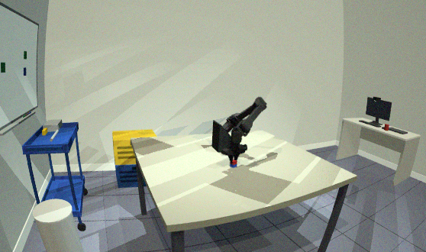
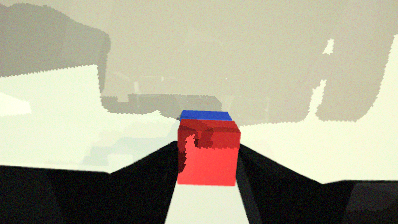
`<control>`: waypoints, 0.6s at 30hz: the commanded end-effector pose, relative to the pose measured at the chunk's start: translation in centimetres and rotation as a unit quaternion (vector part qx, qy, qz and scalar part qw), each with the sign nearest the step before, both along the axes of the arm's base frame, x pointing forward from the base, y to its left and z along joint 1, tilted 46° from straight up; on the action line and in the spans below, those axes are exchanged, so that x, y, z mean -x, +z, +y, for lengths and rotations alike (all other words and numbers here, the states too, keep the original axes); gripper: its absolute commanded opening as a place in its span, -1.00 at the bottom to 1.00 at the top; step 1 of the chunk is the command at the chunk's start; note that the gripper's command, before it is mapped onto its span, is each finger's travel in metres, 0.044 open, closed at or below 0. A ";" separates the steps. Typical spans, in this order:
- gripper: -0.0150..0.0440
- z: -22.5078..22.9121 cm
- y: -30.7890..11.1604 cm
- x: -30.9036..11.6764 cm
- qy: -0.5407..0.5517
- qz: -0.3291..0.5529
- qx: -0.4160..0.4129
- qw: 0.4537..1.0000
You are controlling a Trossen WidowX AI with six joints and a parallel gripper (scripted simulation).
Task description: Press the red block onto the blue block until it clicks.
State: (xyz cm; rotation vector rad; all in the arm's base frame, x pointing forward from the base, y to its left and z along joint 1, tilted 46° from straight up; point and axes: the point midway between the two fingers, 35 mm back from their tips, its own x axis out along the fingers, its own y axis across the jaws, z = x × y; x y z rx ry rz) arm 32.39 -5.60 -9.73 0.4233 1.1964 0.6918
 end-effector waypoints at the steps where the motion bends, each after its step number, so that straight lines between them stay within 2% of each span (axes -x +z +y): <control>1: -0.49 0.1 0.0 0.0 0.000 0.001 -0.002 1.000; 8: -0.49 -0.1 0.1 0.0 0.000 0.000 0.000 1.000; 18: -0.49 -2.6 2.8 0.7 0.000 0.001 -0.001 1.000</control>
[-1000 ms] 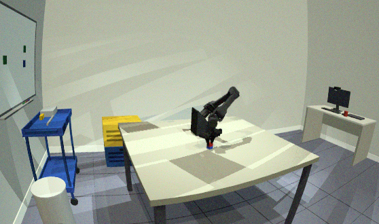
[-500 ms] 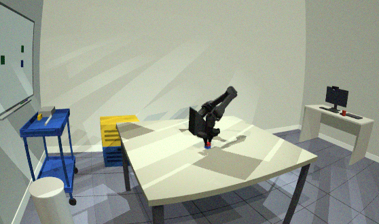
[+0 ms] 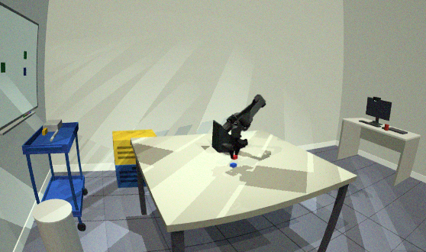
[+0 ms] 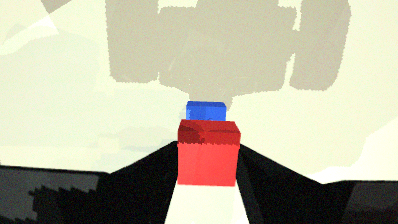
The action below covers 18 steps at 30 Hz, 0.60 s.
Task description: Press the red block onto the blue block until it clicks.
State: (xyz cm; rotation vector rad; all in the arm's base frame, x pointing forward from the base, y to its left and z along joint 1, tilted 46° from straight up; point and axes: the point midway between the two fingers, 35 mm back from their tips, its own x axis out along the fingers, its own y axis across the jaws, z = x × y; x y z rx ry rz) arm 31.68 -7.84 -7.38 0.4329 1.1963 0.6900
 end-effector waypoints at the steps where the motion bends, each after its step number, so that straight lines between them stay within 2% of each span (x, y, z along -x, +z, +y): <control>1: -0.49 -0.4 0.4 0.0 0.003 -0.001 0.002 1.000; 18: -0.49 2.0 -1.9 -0.6 0.003 -0.001 0.001 1.000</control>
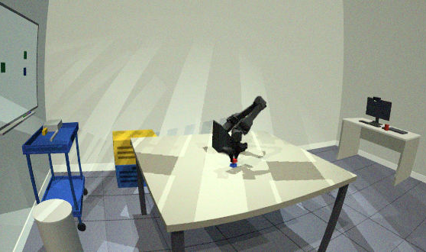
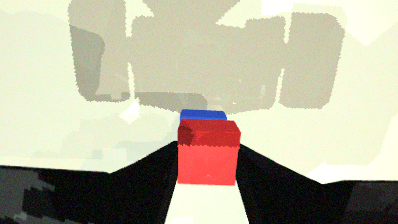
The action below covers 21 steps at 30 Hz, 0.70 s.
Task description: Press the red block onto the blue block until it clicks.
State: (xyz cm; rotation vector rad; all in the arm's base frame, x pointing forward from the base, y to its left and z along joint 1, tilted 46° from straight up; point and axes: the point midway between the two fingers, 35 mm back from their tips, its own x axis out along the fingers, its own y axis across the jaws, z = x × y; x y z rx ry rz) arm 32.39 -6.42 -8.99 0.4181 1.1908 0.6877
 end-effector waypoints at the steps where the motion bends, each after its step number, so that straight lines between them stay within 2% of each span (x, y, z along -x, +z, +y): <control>1: -0.49 0.7 -0.4 0.1 0.001 0.004 -0.004 1.000; 21: -0.49 0.9 -0.7 0.0 0.001 0.004 -0.004 1.000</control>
